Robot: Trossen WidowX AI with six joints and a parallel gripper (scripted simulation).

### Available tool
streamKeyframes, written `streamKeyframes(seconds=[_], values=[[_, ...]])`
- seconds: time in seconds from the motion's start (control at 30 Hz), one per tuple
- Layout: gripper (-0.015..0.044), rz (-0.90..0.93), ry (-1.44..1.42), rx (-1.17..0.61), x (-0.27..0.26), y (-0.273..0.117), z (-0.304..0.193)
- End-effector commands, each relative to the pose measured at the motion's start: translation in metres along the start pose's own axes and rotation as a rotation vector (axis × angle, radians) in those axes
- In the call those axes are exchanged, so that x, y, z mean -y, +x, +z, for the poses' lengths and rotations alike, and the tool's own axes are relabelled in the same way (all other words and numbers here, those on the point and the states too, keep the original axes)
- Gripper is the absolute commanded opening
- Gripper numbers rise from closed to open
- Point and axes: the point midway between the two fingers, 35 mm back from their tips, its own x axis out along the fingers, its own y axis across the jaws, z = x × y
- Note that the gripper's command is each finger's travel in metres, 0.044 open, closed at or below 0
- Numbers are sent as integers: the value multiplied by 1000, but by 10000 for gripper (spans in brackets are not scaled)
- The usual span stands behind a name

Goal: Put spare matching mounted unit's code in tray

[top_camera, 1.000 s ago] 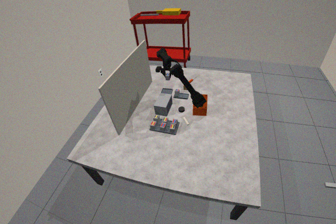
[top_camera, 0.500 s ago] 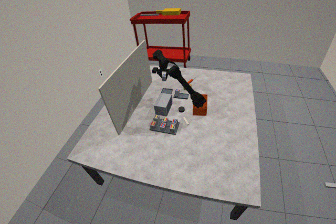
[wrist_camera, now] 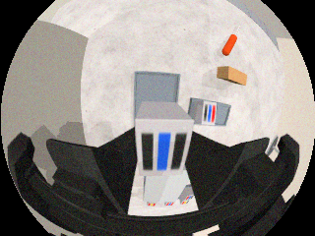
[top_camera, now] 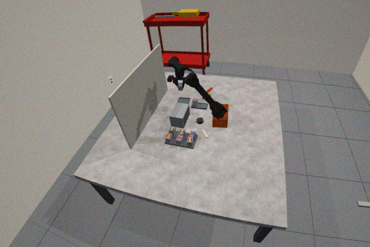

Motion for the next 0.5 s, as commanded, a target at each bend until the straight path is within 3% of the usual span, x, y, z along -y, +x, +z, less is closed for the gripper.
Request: streamKeyframes(seconds=[0.0,0.47], values=[[0,0,6,-5,0,4,0],[0,1,6,-5,-2,17,1]])
